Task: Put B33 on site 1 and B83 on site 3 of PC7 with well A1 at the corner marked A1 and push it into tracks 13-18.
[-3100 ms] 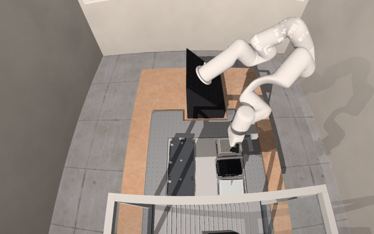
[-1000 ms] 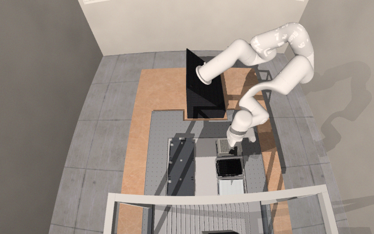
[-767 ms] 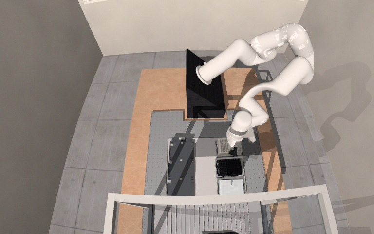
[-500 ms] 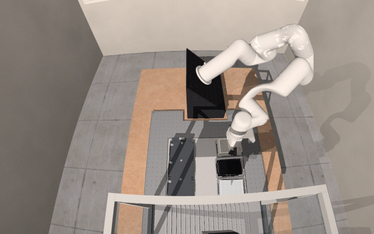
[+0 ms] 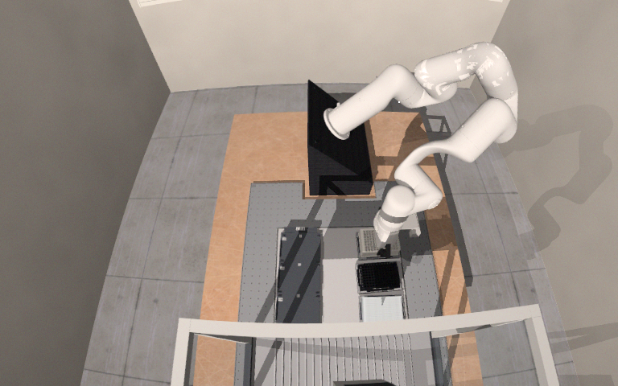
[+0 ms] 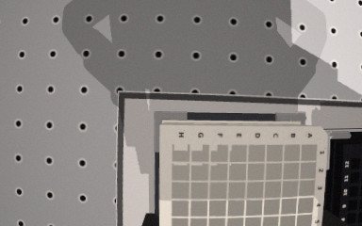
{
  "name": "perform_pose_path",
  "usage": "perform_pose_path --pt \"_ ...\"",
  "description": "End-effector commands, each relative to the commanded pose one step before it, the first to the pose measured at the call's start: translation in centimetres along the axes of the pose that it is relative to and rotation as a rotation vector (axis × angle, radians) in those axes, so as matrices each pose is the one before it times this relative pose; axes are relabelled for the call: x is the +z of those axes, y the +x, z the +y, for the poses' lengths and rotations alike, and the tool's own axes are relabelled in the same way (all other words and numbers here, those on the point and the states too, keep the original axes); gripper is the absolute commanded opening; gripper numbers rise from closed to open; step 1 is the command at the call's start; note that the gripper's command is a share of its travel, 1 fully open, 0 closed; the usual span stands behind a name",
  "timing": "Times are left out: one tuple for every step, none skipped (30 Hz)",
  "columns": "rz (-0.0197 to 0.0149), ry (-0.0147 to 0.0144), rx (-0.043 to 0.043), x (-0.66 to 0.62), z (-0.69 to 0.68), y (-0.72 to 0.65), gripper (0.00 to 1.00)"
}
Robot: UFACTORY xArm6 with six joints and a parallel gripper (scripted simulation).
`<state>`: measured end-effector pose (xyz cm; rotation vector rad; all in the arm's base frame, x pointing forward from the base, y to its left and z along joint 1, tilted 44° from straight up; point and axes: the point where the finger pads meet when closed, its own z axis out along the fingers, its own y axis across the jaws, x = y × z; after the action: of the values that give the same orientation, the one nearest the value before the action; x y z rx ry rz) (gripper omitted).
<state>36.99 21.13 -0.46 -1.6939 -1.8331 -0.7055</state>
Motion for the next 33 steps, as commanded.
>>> perform_pose_path --pt "-0.00014 -0.00266 -0.00061 0.103 0.11 0.011 1.0" --pt "0.0 0.0 0.0 0.067 0.0 0.0 1.0" --pt "0.0 0.0 0.0 0.067 0.0 0.0 1.0" --pt "0.0 0.0 0.0 0.067 0.0 0.0 1.0" --pt "0.0 0.0 0.0 0.067 0.0 0.0 1.0" --pt "0.0 0.0 0.0 0.067 0.0 0.0 1.0" --pt "0.0 0.0 0.0 0.067 0.0 0.0 1.0" --pt "0.0 0.0 0.0 0.067 0.0 0.0 1.0" --pt "0.0 0.0 0.0 0.0 0.0 0.0 1.0" --pt "0.0 0.0 0.0 0.0 0.0 0.0 1.0" --pt "-0.00001 0.00002 0.00001 -0.007 0.0 0.001 1.0" --pt "0.0 -0.00001 0.0 0.002 0.0 0.0 1.0" --pt "0.0 0.0 0.0 0.002 0.0 0.0 1.0" --pt "0.0 0.0 0.0 0.001 0.0 0.0 1.0" --pt "0.0 0.0 0.0 0.001 0.0 0.0 1.0" --pt "0.0 0.0 0.0 0.001 0.0 0.0 1.0" --pt "0.0 0.0 0.0 0.0 0.0 0.0 1.0" --pt "0.0 0.0 0.0 0.0 0.0 0.0 1.0" --pt "0.0 0.0 0.0 0.001 0.0 0.0 1.0" --pt "0.0 -0.00005 -0.00001 -0.007 0.002 0.001 1.0" --pt "0.0 0.0 0.0 0.001 0.0 0.0 1.0" --pt "0.0 0.0 0.0 0.0 0.0 0.0 1.0" --pt "0.0 -0.00001 0.0 0.0 0.0 0.0 1.0" --pt "0.0 -0.00001 0.0 0.0 0.0 0.0 1.0" --pt "0.0 -0.00001 0.0 0.0 0.0 0.0 1.0" --pt "0.0 0.0 0.0 0.0 0.0 0.0 1.0" --pt "0.0 0.00007 0.00001 -0.031 -0.003 -0.001 0.0" --pt "0.0 0.0 0.0 0.0 0.0 0.0 0.0" --pt "0.0 0.0 0.0 0.0 0.0 0.0 0.0" --pt "0.0 0.0 0.0 0.0 0.0 0.0 0.0" --pt "0.0 0.0 0.0 0.0 0.0 0.0 0.0" --pt "0.0 0.0 0.0 0.0 0.0 0.0 0.0" --pt "0.0 0.0 0.0 0.0 0.0 0.0 0.0"
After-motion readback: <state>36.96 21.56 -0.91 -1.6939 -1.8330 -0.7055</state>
